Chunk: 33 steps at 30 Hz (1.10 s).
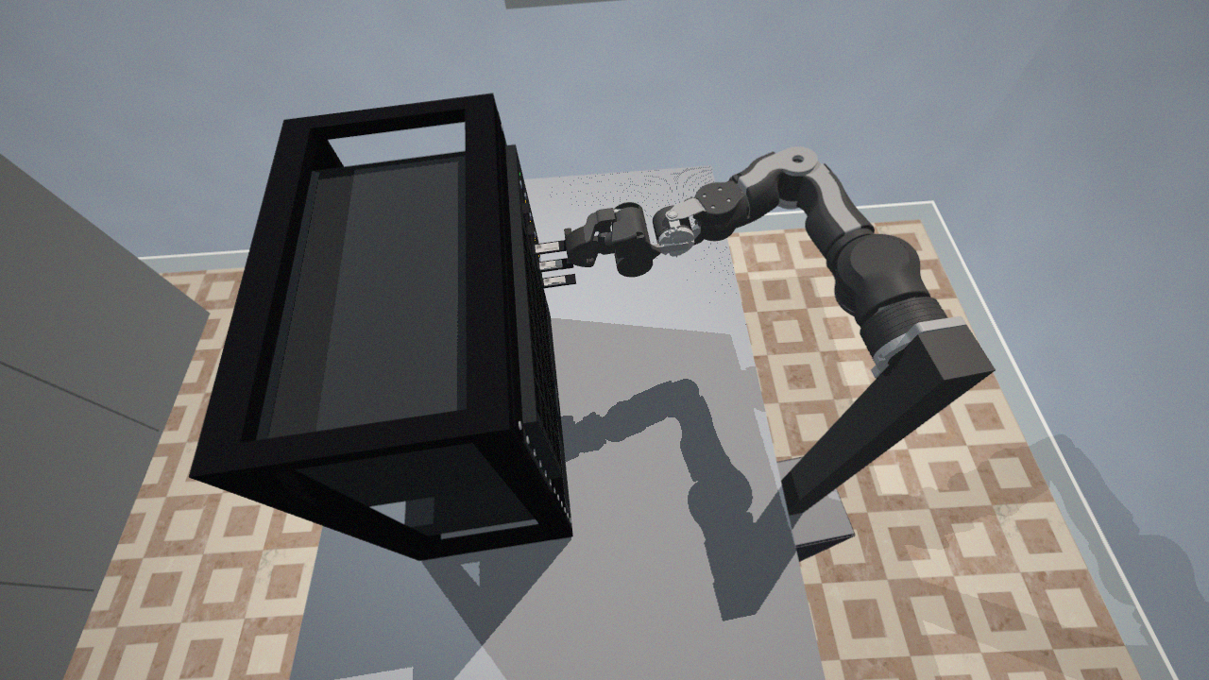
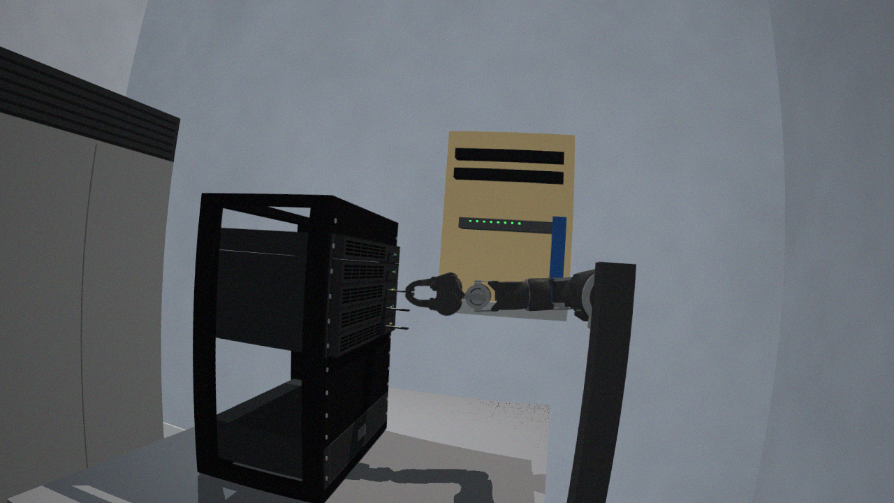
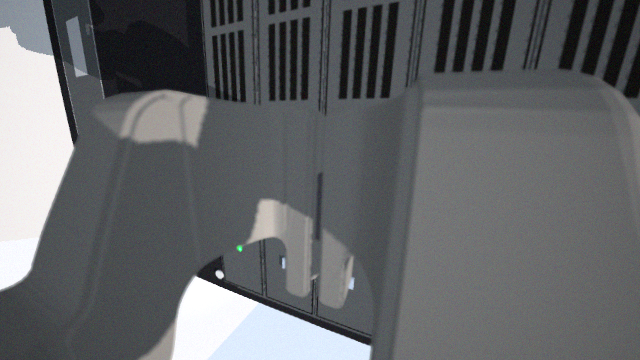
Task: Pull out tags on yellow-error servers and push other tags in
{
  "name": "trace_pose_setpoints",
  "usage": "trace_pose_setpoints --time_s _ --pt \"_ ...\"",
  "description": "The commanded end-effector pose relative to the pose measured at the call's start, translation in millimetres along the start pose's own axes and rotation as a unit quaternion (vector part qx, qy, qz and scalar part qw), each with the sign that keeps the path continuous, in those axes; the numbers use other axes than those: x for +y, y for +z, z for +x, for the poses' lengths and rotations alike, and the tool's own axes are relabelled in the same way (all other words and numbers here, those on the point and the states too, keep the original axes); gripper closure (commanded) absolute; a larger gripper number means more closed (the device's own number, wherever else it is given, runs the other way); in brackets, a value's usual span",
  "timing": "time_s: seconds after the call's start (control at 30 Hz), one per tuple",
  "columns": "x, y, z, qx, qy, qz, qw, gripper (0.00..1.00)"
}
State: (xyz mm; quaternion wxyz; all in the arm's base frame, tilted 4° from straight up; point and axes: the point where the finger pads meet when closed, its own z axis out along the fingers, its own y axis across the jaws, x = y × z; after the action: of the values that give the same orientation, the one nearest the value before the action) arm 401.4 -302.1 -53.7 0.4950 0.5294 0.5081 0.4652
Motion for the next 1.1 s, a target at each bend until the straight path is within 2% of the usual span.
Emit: trace_pose_setpoints --time_s 0.0,0.17,0.2,1.07 --pt "5.3 -2.0 1.6 0.005 -0.001 -0.011 1.0 1.0" --pt "5.3 -2.0 1.6 0.005 -0.001 -0.011 1.0 1.0" --pt "5.3 -2.0 1.6 0.005 -0.001 -0.011 1.0 0.9" --pt "3.6 -1.4 1.9 0.004 -0.001 -0.007 1.0 0.9"
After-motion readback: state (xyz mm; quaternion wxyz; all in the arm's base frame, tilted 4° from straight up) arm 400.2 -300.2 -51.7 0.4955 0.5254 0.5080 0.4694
